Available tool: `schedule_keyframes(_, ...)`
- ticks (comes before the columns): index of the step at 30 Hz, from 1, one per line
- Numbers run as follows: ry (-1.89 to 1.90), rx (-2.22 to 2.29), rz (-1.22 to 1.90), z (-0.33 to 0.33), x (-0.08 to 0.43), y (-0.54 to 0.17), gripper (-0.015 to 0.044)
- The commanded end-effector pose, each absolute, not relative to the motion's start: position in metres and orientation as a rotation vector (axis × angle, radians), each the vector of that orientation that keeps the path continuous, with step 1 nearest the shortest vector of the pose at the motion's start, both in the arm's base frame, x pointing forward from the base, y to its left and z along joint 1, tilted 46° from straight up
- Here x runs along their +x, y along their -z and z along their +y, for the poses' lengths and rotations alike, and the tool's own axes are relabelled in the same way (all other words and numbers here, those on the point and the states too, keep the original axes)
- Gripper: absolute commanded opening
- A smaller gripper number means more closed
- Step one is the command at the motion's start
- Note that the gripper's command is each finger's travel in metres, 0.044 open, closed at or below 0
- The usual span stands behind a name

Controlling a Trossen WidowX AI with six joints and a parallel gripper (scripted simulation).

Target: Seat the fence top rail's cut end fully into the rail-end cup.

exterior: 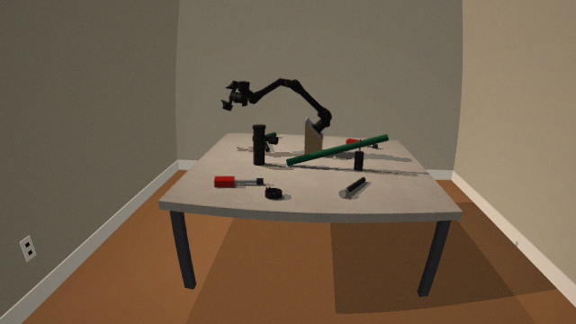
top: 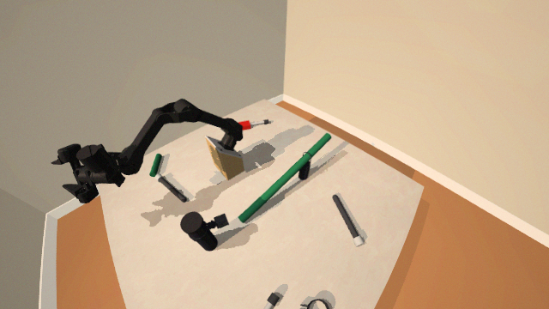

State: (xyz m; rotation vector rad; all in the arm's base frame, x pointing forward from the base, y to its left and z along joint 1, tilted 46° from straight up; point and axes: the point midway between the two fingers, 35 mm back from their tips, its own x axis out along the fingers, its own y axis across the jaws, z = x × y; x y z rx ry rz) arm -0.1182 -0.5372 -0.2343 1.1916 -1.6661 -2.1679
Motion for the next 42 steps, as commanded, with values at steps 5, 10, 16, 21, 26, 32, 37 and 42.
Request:
schedule_keyframes(5,2.211,1.331,-1.223,-0.55,-0.073,0.217,0.044)
schedule_keyframes(10,2.133,1.443,-0.613,-0.551,-0.005,0.19,0.044)
schedule_keyframes(16,1.888,1.458,0.009,-0.523,0.071,0.155,0.044)
schedule_keyframes(21,1.647,1.419,0.352,-0.489,0.118,0.129,0.044)
schedule_keyframes(26,1.363,1.356,0.618,-0.448,0.16,0.101,0.044)
schedule_keyframes(32,0.992,1.252,0.848,-0.387,0.202,0.063,0.044)
schedule_keyframes(37,0.671,1.151,0.966,-0.329,0.227,0.027,0.044)
schedule_keyframes(42,0.335,1.035,1.018,-0.265,0.246,-0.011,0.044)
